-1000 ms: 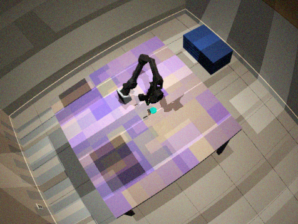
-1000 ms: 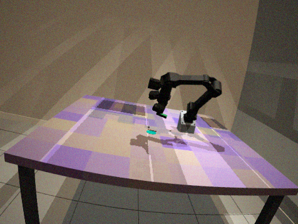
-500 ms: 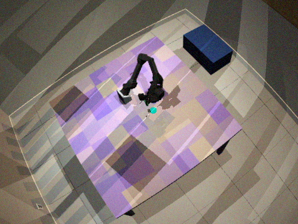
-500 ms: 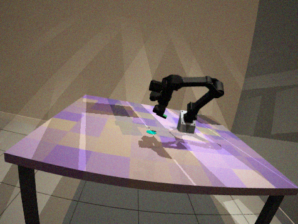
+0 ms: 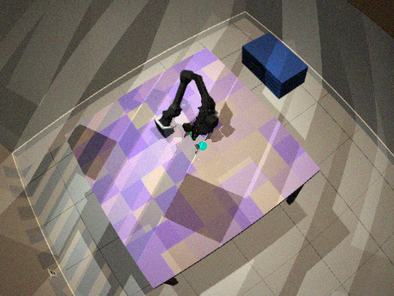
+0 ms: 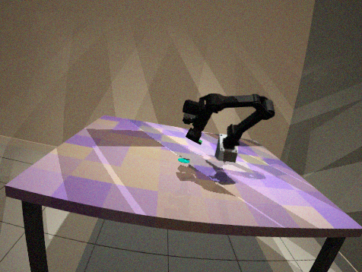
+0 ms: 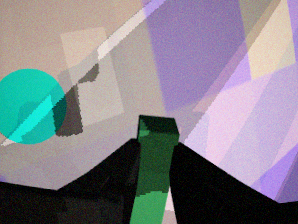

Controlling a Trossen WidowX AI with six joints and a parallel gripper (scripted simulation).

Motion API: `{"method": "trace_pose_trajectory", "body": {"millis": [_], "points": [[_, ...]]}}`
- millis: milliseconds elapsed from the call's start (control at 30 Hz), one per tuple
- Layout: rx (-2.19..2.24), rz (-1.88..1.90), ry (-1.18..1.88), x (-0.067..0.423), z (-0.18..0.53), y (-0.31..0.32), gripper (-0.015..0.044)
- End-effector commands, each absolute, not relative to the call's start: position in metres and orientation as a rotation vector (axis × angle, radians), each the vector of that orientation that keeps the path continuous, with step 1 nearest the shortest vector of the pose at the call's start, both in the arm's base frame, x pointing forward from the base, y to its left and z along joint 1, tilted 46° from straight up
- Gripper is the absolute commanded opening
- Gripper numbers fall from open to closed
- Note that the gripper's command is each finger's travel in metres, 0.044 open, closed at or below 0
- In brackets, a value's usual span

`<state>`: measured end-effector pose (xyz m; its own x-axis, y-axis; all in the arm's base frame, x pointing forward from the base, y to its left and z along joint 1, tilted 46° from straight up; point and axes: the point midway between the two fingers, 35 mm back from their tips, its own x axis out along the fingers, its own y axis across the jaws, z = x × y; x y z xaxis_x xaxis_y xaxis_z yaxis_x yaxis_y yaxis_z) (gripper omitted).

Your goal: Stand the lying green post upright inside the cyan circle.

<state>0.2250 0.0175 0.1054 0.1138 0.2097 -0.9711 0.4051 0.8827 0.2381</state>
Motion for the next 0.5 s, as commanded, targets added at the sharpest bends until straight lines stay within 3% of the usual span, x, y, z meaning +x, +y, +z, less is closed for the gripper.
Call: {"method": "trace_pose_trajectory", "body": {"millis": [0, 467], "points": [[0.501, -0.178, 1.444, 0.2247, 0.1044, 0.0169, 0.0023], [0.463, -0.23, 1.377, 0.2248, 0.1028, 0.0167, 0.0023]]}}
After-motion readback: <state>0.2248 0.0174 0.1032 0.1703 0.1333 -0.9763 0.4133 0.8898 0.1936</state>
